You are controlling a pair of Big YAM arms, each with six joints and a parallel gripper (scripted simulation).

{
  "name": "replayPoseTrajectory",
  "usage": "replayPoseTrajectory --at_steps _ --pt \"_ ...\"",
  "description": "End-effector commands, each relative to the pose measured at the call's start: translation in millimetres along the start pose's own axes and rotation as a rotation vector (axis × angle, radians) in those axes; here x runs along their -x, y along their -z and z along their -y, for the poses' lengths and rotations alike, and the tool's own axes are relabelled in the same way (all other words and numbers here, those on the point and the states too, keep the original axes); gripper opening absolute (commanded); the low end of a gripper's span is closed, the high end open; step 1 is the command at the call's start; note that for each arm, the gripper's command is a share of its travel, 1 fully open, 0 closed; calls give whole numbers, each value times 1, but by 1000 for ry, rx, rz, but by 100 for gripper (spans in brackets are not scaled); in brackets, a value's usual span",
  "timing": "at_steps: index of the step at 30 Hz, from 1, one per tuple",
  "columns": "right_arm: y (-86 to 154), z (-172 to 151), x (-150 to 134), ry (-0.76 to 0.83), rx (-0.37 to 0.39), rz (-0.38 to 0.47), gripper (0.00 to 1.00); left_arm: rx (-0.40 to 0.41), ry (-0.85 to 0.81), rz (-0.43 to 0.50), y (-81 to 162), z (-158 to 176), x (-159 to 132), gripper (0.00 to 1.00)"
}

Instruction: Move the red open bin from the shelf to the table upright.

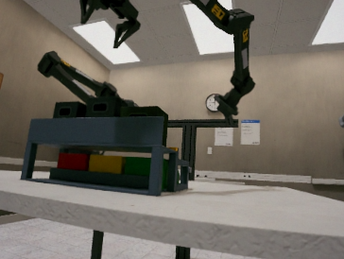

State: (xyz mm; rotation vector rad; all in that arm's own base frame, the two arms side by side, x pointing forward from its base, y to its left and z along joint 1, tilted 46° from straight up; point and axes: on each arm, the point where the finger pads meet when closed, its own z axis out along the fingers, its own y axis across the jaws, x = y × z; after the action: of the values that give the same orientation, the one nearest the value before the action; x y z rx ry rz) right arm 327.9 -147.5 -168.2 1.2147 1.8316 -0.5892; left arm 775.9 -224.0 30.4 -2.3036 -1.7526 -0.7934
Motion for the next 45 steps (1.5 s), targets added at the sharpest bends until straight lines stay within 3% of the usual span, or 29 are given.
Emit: replayPoseTrajectory --at_steps 1,9,11,19,26,28,34,40,43,45 --pt "-14 -10 30 -27 -12 17 100 30 9 4 15 -9 -1 100" --pt "-45 -25 116 -131 -13 68 100 30 9 4 15 -9 -1 100" --pt "-45 -25 116 -131 -13 68 100 30 9 4 15 -9 -1 100" --pt "-69 -13 239 -232 -17 165 100 30 9 4 15 -9 -1 100" --pt "-67 30 367 -300 -32 290 100 30 9 4 15 -9 -1 100" --pt "-67 30 367 -300 -32 290 100 30 9 4 15 -9 -1 100" --pt "-37 90 479 -333 -59 422 100 30 9 4 15 -9 -1 100" --pt "23 159 579 -336 -102 568 100 30 9 4 15 -9 -1 100" --pt "63 194 621 -327 -130 642 100 30 9 4 15 -9 -1 100" --pt "63 194 621 -327 -130 642 100 30 9 4 15 -9 -1 100"
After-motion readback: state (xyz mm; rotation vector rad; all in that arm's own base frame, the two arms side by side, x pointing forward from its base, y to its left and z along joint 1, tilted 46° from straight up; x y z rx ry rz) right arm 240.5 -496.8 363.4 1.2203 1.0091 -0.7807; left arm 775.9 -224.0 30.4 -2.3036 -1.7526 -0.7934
